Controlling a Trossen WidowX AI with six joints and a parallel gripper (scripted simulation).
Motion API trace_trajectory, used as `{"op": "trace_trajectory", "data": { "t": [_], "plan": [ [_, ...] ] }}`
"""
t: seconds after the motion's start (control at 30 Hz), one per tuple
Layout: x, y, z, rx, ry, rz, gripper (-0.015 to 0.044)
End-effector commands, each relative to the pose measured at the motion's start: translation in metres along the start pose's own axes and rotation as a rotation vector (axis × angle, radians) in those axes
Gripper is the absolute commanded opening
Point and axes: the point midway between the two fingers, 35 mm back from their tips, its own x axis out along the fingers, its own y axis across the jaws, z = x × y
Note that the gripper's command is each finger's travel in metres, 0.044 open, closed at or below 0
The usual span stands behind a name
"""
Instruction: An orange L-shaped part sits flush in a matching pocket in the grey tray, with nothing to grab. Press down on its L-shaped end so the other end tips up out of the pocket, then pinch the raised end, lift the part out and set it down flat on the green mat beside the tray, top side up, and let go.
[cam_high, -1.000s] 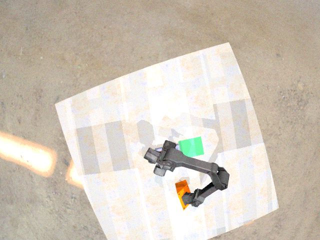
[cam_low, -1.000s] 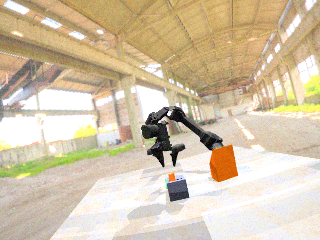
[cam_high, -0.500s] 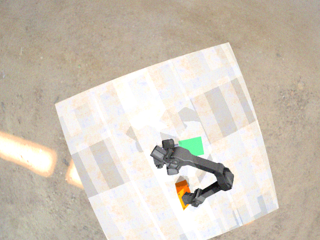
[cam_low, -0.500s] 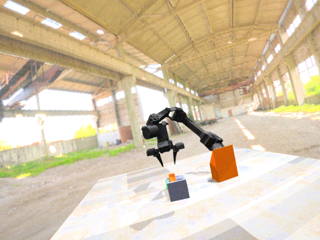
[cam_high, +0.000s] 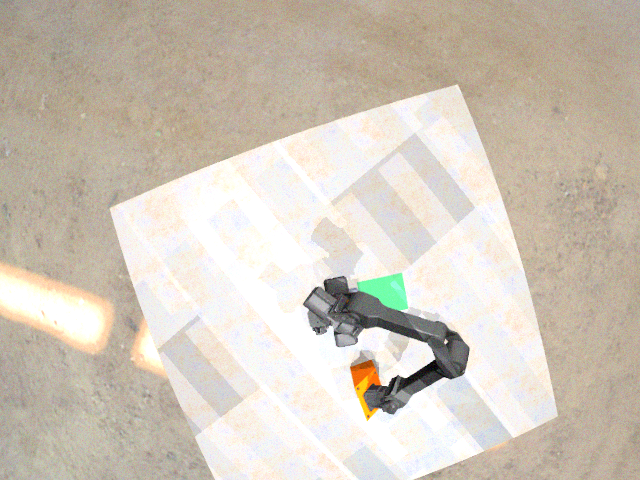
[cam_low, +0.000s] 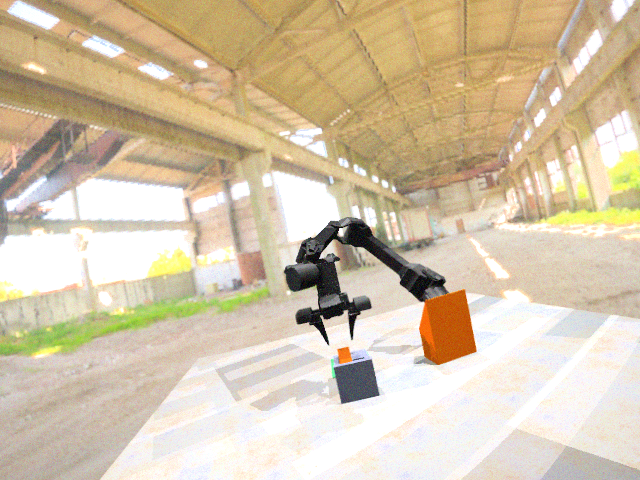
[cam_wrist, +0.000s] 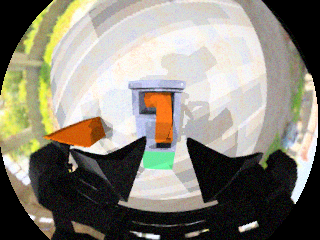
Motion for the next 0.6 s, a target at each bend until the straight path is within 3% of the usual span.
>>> {"op": "trace_trajectory", "data": {
  "t": [0.0, 0.57],
  "plan": [
    [0.007, 0.002, -0.001, -0.008, 0.007, 0.002, 0.0280],
    [0.035, 0.001, -0.001, -0.008, 0.007, 0.002, 0.0280]
  ]
}}
